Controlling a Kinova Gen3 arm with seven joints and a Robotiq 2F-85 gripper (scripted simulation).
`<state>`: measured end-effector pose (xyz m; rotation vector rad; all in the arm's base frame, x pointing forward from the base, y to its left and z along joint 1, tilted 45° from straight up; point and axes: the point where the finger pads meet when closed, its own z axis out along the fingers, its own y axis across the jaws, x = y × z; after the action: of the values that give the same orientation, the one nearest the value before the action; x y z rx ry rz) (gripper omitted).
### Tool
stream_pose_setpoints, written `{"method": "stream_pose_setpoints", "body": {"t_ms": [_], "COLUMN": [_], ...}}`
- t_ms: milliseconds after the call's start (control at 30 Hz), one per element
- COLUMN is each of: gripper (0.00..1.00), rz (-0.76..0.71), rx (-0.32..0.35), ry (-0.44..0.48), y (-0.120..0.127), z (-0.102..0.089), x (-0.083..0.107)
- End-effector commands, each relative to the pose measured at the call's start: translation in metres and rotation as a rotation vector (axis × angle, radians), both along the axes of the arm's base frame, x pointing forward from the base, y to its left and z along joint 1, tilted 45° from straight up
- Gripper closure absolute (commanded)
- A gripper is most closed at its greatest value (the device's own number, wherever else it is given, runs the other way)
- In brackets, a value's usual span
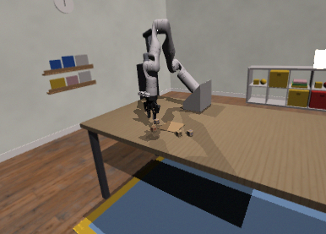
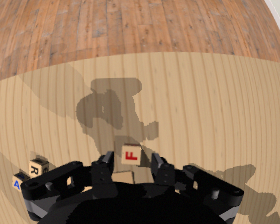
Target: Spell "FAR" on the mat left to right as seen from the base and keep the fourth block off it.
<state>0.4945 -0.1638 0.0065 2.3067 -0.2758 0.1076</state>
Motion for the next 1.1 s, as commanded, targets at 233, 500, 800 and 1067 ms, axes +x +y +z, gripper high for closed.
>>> {"method": "stream_pose_setpoints", "body": {"t_ms": [233, 500, 800, 1067], "gripper": [0.54, 0.54, 0.0, 0.0], "rz": [-0.057, -0.066, -0.067, -0.067], "rx": [0.028, 0.032, 0.033, 0.033], "ry": [0.051, 0.061, 0.062, 0.062], "y": [0.003, 0.0041, 0.0037, 0.0037], "z": [0.002, 0.0028, 0.0026, 0.0026], "x": [0.0029, 0.0031, 0.0026, 0.0026]}}
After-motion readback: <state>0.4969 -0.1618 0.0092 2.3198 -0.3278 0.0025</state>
